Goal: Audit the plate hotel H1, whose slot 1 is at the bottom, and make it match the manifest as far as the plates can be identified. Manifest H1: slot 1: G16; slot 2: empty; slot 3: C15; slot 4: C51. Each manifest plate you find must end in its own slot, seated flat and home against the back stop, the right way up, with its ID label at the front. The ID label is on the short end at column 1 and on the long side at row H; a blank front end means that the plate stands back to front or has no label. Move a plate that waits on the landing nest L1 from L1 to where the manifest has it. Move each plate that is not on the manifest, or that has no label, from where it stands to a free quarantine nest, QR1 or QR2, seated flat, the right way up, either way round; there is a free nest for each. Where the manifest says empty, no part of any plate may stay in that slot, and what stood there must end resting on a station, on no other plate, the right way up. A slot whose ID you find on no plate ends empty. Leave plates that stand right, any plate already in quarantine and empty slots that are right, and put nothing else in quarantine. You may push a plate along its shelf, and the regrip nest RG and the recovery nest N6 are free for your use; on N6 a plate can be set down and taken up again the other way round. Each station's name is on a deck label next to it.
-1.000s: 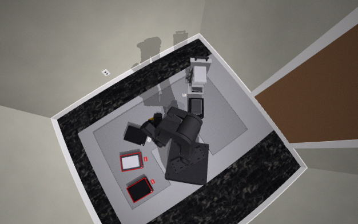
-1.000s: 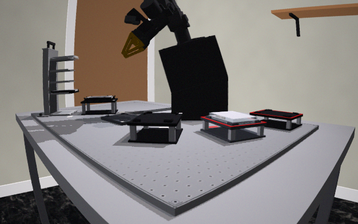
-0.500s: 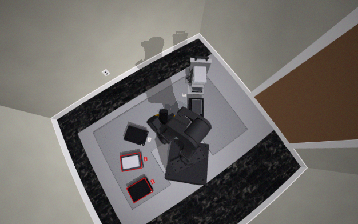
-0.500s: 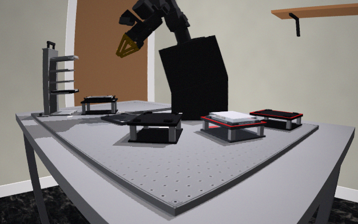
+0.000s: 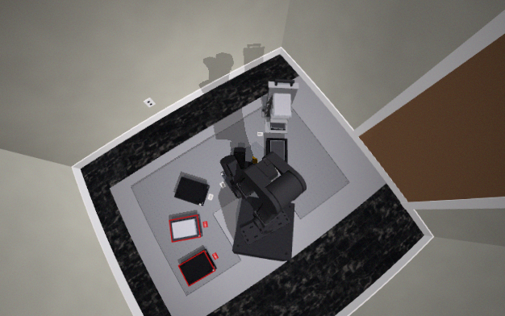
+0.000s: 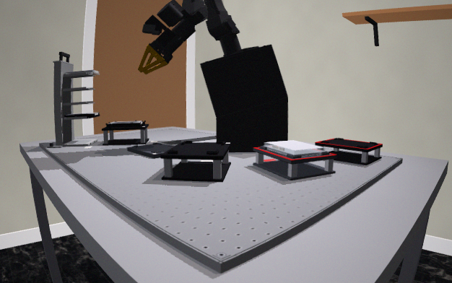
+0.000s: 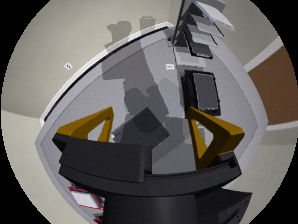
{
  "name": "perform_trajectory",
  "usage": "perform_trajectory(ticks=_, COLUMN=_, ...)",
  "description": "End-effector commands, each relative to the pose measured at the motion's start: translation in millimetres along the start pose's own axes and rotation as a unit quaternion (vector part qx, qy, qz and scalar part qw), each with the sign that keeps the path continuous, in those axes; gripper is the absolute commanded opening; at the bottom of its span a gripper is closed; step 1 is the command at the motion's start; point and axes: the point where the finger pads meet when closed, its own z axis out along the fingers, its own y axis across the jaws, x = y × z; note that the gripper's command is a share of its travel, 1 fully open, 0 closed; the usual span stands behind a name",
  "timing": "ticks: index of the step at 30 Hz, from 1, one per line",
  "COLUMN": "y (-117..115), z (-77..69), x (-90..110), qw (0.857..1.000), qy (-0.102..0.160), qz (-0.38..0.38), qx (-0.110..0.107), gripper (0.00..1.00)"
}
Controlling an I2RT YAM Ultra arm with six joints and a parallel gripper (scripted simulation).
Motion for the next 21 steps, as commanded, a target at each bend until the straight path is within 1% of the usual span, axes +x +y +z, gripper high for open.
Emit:
perform_trajectory(ticks=1, y=0, z=3.0, x=-9, qw=1.0, qy=-0.007, qz=-0.008, qx=-0.017, gripper=1.0)
perform_trajectory(ticks=6, y=-13, z=10.3, x=-17, qw=1.0, qy=-0.007, qz=-0.008, qx=-0.017, gripper=1.0)
perform_trajectory(ticks=8, y=-13, z=10.3, x=-17, qw=1.0, qy=-0.007, qz=-0.008, qx=-0.017, gripper=1.0)
perform_trajectory(ticks=21, y=-51, z=25.9, x=-32, qw=1.0, qy=-0.008, qz=-0.009, qx=-0.017, gripper=1.0)
